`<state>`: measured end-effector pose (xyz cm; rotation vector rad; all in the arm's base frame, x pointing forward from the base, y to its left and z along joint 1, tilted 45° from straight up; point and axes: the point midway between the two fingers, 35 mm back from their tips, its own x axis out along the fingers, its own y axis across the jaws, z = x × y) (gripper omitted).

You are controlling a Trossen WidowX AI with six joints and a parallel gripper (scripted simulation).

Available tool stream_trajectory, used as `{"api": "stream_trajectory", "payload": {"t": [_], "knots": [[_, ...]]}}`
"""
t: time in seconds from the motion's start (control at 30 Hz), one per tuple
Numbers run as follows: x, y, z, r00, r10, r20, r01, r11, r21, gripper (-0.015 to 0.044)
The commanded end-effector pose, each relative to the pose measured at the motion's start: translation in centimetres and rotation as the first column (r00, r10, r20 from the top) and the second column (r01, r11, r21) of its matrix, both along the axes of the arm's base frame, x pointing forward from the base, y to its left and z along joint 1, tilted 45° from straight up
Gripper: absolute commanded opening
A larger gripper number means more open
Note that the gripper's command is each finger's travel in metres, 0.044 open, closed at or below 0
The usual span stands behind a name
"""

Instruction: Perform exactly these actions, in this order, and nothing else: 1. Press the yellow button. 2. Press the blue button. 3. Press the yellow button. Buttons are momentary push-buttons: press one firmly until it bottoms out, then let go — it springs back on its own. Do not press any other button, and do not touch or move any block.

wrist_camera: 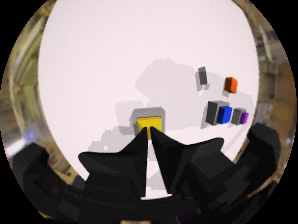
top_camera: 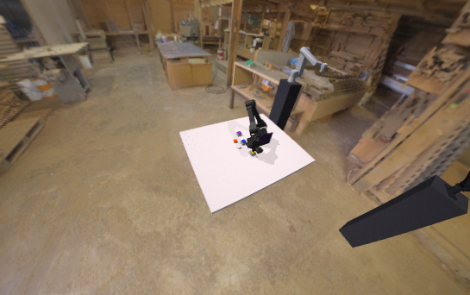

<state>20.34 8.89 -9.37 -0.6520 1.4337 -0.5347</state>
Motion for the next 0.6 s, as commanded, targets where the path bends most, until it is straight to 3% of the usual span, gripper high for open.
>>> {"api": "stream_trajectory", "payload": {"t": [0.0,0.57], "knots": [[-0.12,-0.36,-0.11,1.000,0.005,-0.006,-0.005,1.000,-0.009,0.0020],[-0.08,0.00,0.07,1.000,0.000,-0.002,0.000,1.000,-0.003,0.0020]]}}
